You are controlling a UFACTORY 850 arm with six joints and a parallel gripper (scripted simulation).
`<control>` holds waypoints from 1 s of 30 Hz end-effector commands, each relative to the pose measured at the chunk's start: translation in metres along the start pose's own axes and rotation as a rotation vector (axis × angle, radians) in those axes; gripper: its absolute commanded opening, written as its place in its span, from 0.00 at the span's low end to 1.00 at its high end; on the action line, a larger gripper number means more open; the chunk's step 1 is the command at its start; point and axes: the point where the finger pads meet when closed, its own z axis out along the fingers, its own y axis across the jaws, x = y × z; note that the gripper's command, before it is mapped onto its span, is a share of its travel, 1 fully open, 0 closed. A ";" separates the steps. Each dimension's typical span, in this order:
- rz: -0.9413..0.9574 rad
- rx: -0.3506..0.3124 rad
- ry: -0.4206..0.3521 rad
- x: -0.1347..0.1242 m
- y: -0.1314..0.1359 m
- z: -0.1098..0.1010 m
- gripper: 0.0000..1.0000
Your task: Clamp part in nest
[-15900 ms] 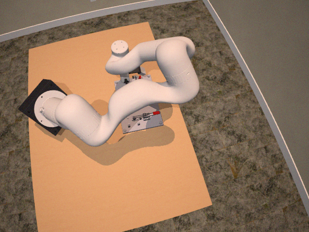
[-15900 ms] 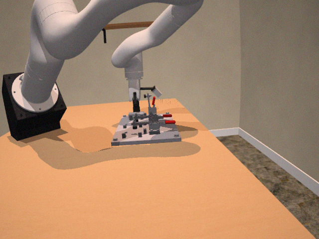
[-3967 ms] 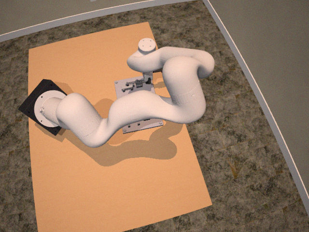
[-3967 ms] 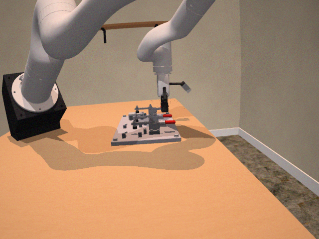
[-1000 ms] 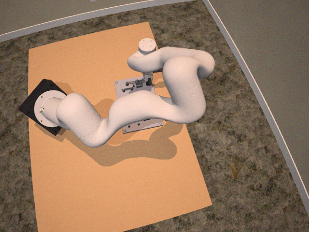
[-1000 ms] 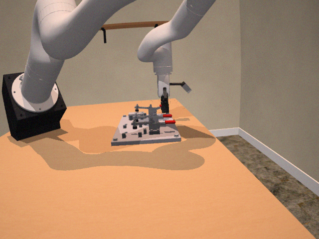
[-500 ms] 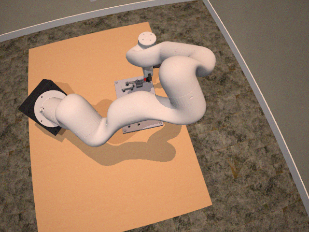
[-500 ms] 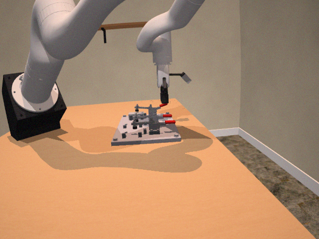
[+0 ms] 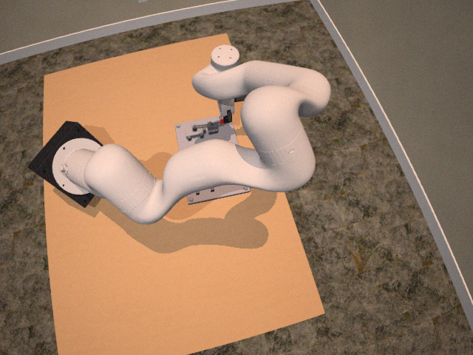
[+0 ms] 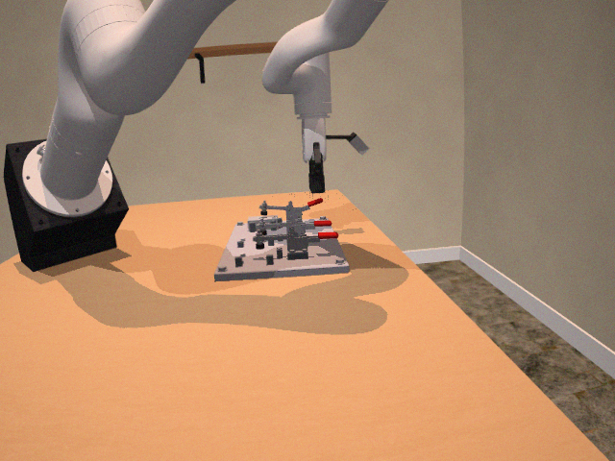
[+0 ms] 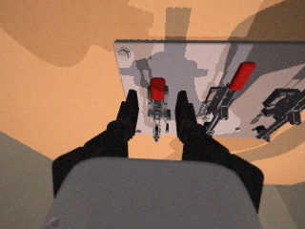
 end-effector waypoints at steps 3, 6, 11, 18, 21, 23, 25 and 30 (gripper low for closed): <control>0.001 0.001 0.001 0.000 0.000 -0.001 0.47; 0.001 0.001 0.001 0.000 0.000 -0.001 0.47; 0.001 0.001 0.001 0.000 0.000 -0.001 0.00; 0.001 0.001 0.001 0.000 0.000 -0.001 0.00; 0.001 0.001 0.001 0.000 0.000 -0.001 0.00; 0.001 0.001 0.001 0.000 0.000 -0.001 0.00; 0.001 0.001 0.001 0.000 0.000 -0.001 0.00; 0.001 0.001 0.001 0.000 0.000 -0.001 0.00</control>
